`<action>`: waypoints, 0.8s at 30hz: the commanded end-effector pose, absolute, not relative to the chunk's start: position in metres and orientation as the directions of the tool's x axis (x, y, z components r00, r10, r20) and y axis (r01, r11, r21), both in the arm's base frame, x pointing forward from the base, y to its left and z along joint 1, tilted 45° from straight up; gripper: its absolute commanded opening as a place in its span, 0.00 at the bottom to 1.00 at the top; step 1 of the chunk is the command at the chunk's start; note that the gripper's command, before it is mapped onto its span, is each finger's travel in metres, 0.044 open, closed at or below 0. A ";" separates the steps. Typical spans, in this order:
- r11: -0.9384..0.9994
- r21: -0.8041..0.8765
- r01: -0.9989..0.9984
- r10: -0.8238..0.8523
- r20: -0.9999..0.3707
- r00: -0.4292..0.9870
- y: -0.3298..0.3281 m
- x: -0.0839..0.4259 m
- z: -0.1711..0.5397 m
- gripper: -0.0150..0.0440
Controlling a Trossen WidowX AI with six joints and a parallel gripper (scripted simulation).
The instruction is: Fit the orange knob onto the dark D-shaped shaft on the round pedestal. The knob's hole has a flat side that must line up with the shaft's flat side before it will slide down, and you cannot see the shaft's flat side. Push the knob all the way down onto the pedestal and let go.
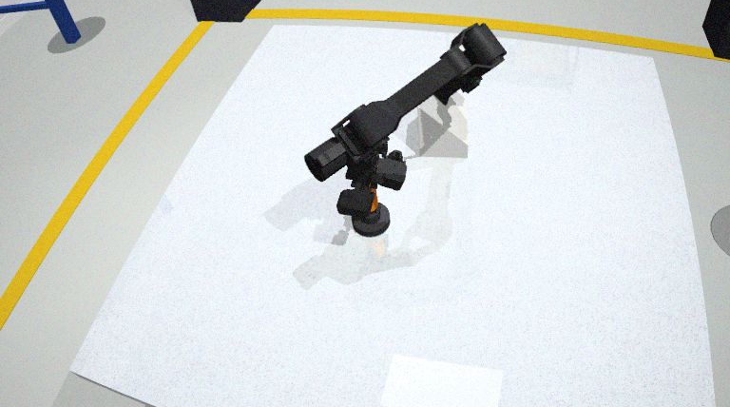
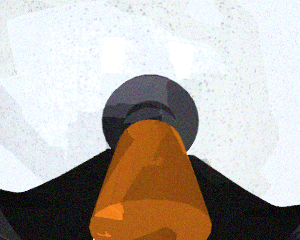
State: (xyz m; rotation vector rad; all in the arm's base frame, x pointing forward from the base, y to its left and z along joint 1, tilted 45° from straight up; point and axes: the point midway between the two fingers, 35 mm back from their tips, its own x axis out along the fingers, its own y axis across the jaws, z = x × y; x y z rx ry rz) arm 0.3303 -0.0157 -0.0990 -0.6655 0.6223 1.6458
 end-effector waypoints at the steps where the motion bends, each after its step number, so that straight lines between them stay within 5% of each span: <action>1: -0.171 0.030 -0.985 0.679 -0.720 -0.140 -0.018 0.332 -0.097 0.25; 8: -0.310 -0.108 -0.945 0.679 -0.720 -0.140 -0.017 0.331 -0.098 0.25; 24: -0.310 -0.108 -0.945 0.679 -0.720 -0.140 -0.015 0.330 -0.100 0.25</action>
